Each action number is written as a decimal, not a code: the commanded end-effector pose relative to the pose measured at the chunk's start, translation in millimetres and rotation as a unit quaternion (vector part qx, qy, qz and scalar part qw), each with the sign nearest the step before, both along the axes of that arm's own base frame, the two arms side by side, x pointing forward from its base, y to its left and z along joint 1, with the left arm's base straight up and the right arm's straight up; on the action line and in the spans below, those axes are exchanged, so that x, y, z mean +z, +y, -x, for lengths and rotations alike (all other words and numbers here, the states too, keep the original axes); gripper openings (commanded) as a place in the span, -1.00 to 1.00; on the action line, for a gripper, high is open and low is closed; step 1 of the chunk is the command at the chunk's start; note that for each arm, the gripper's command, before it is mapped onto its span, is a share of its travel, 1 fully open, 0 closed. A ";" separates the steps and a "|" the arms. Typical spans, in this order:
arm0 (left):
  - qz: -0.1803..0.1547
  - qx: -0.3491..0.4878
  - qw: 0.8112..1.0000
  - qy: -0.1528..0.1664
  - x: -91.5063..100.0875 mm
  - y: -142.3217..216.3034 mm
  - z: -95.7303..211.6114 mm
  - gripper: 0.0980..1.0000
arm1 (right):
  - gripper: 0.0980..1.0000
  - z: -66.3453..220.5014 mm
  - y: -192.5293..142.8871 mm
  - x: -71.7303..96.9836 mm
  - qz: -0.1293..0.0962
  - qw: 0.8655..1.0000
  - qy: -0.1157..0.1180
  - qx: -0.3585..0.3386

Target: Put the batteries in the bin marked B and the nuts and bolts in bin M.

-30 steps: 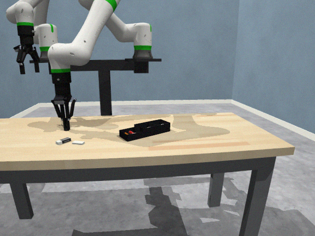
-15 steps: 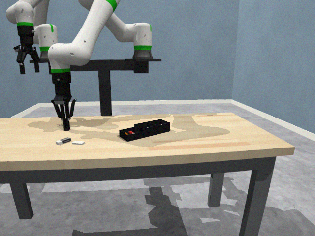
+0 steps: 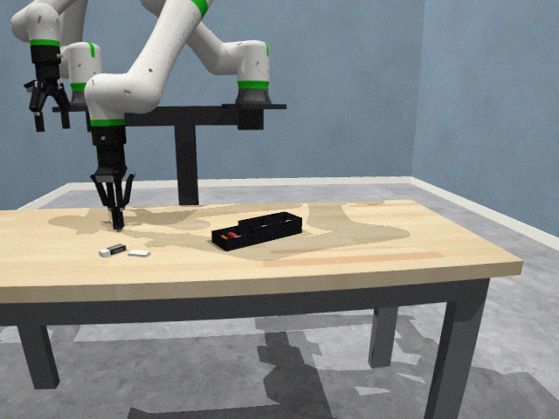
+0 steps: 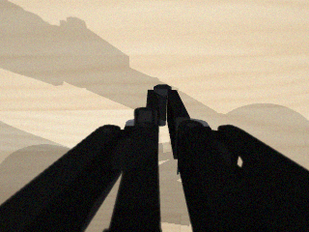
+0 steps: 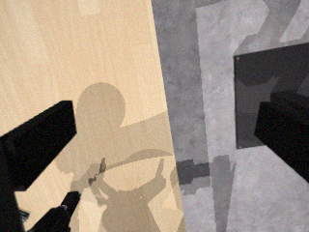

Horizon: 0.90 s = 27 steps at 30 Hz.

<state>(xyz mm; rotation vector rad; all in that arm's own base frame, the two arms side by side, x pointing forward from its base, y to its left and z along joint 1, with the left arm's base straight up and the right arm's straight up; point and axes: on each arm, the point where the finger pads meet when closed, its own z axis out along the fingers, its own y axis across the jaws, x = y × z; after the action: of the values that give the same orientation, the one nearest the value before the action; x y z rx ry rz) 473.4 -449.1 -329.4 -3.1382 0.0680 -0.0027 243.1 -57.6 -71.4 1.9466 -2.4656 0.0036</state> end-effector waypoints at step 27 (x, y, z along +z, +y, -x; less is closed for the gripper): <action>0.001 0.000 1.000 -0.001 52.7 -0.9 -0.6 -0.88 | 1.00 -0.4 -0.2 0.3 0.000 1.000 0.000 0.000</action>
<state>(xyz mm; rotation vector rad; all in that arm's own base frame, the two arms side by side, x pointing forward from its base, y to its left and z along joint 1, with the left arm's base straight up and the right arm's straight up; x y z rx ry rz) 473.2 -449.2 -277.7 -3.1382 0.0677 -0.0026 243.1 -57.6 -71.4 1.9466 -2.4656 0.0036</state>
